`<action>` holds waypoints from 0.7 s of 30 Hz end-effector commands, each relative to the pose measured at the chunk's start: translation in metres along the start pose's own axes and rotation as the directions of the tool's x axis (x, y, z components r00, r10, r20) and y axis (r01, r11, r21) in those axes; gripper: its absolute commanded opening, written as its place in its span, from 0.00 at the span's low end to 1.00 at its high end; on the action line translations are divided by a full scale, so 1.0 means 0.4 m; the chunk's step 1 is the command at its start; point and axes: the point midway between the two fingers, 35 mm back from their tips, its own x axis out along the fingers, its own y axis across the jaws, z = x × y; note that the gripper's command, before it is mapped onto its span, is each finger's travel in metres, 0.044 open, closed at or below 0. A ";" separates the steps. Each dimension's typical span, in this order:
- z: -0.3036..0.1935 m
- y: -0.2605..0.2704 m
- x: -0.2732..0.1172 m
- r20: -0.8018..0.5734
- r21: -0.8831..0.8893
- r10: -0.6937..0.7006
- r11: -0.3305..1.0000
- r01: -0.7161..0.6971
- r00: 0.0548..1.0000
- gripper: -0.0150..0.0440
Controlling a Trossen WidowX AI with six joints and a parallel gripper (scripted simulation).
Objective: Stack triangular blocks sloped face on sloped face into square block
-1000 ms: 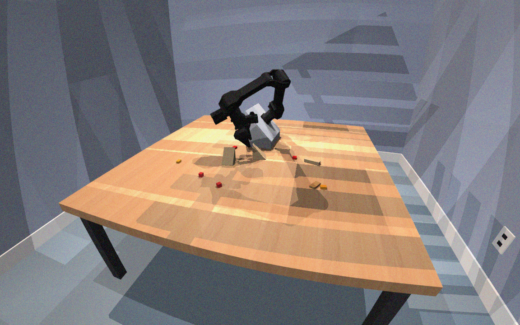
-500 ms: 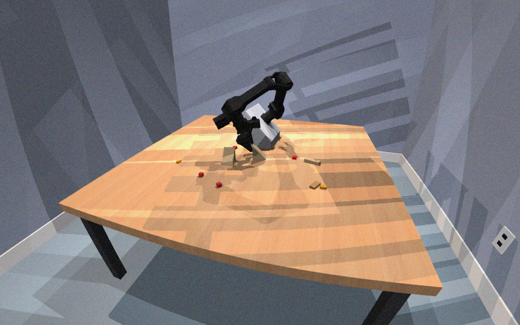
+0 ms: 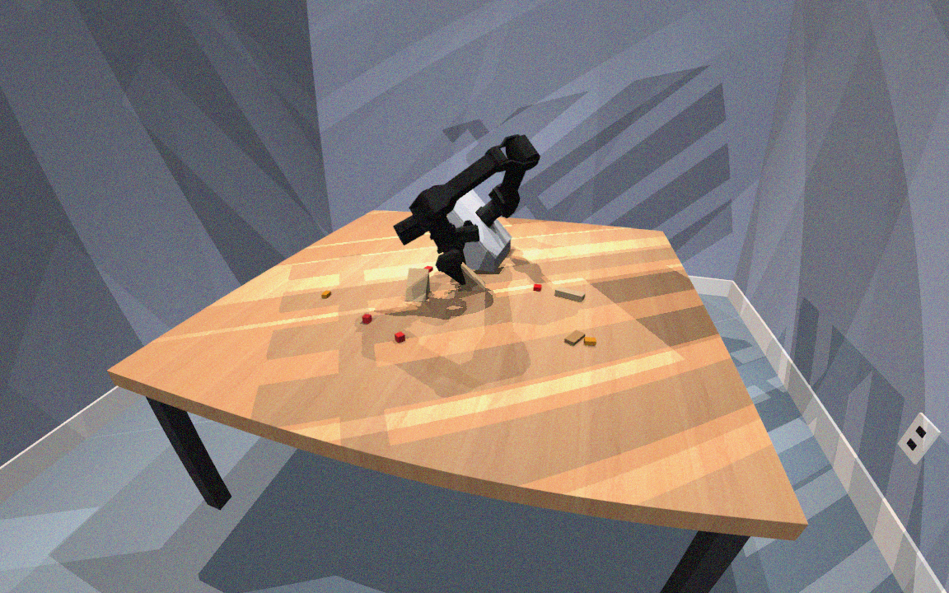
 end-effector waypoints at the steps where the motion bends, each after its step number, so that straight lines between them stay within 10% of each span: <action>1: 0.005 0.001 0.021 0.004 -0.001 -0.001 1.000 0.001 1.000 1.00; 14: 0.013 0.007 0.067 0.014 -0.002 -0.001 1.000 0.001 1.000 1.00; 21: 0.013 0.007 0.067 0.014 -0.002 -0.001 1.000 0.001 1.000 0.69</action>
